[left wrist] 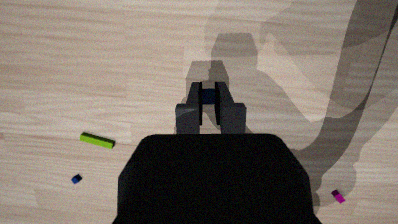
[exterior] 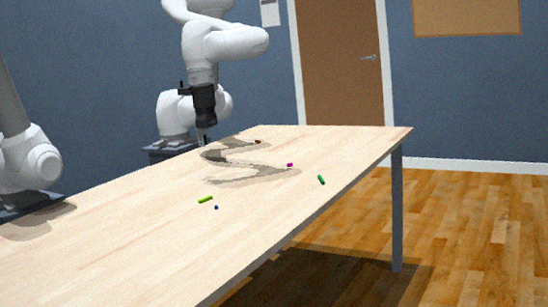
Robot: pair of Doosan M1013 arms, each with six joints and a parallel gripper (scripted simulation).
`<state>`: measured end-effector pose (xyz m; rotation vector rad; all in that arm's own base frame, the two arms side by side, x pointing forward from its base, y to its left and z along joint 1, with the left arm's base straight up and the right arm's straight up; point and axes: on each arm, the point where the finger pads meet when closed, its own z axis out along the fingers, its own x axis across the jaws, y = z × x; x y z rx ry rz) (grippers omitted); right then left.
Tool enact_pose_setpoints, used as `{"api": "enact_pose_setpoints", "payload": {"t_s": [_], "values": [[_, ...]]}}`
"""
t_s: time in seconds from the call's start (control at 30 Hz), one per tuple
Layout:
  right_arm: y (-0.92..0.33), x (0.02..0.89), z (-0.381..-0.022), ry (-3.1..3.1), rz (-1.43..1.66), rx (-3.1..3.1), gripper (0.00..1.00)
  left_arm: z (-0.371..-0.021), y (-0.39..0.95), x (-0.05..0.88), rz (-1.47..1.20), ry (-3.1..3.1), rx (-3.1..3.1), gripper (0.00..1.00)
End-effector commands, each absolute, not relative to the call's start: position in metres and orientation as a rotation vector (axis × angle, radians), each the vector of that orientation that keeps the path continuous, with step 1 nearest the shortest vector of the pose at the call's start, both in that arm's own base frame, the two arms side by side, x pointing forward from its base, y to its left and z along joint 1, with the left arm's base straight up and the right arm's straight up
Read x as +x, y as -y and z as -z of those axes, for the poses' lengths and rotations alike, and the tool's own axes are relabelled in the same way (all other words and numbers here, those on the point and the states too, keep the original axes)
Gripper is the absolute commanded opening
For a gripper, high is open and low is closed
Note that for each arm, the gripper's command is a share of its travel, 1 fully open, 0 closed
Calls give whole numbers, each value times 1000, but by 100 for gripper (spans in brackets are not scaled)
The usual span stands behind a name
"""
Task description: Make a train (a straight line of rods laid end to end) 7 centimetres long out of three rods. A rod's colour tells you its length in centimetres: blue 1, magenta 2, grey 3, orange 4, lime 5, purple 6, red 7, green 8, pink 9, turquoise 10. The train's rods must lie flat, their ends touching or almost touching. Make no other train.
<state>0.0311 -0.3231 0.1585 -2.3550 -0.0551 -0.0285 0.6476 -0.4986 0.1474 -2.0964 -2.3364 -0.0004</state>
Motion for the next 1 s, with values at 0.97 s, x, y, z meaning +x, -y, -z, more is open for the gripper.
{"api": "enact_pose_setpoints", "payload": {"t_s": [0.97], "values": [[323,31,-159,55,29,-2356,100,-151,235,518,1,2405,-2022,24]]}}
